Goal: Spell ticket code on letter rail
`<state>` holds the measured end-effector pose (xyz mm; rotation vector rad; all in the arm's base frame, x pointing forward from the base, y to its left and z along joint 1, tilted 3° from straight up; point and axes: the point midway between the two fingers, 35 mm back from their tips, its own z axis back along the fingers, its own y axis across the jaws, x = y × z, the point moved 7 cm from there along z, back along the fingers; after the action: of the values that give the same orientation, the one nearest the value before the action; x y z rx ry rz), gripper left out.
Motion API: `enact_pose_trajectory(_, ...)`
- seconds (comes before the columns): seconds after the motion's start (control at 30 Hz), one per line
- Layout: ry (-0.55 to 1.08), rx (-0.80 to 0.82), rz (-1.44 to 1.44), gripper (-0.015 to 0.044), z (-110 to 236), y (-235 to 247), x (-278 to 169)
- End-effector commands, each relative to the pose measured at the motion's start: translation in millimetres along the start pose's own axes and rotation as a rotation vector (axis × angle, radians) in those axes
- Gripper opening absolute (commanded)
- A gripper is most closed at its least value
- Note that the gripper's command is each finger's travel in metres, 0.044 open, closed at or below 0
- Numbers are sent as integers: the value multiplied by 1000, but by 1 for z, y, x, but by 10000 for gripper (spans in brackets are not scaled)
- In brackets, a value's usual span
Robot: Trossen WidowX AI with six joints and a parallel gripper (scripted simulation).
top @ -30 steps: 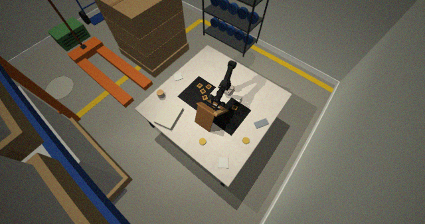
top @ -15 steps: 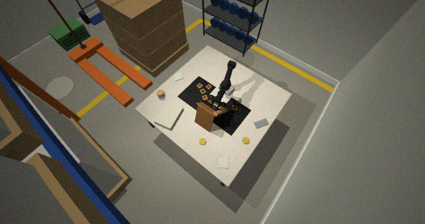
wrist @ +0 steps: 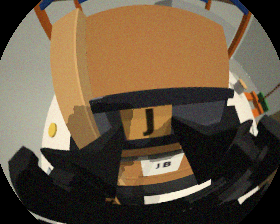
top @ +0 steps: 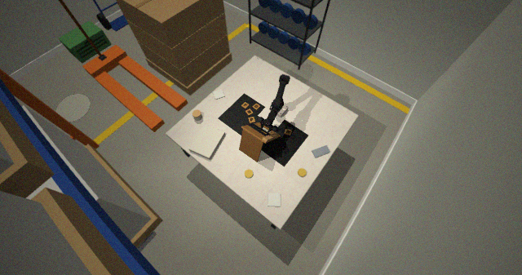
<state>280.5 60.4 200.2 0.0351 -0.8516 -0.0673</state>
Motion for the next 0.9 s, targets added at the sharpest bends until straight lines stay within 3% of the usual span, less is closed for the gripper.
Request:
enact_pose_trajectory(0.0, -1, -3, -4, 0, 0, 3, 1)
enact_pose_trajectory(0.23, -1, -2, -4, 0, 0, 6, 1)
enact_pose_trajectory(0.6, 0, -2, -4, 289, 4, 5, 0)
enact_pose_trajectory(0.87, 0, -2, -4, 295, 12, 4, 1)
